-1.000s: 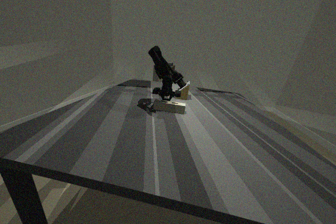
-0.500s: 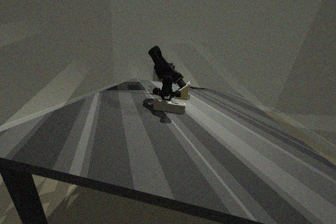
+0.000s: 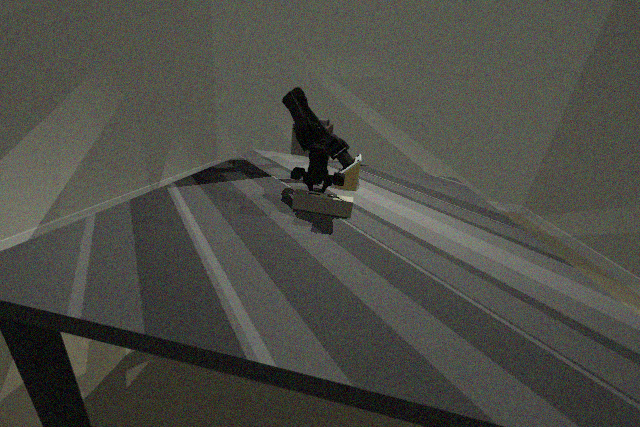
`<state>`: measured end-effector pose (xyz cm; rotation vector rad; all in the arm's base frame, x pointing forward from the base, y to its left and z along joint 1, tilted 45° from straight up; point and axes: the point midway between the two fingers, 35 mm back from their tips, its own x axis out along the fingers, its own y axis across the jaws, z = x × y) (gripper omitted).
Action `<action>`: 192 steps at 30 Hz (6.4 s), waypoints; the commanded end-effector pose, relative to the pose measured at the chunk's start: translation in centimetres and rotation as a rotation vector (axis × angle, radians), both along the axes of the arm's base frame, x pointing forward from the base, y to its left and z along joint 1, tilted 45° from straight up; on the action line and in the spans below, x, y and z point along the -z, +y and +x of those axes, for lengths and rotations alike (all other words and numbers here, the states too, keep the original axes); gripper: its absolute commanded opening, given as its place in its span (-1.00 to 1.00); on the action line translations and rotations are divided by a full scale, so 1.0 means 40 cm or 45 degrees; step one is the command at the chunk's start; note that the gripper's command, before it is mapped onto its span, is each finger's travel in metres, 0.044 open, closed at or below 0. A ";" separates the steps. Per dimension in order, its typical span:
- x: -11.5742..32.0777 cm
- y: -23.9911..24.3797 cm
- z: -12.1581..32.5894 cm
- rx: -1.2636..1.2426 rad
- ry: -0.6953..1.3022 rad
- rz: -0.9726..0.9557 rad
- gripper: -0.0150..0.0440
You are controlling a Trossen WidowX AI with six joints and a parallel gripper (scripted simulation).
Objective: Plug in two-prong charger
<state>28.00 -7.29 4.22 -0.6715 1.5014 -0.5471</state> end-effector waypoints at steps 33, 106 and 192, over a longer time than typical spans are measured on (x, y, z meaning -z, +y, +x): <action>-0.005 0.002 0.031 0.000 -0.004 -0.007 -0.49; -0.011 0.007 0.048 0.000 -0.004 -0.007 -0.49; 0.000 0.001 0.029 0.001 0.027 -0.005 1.00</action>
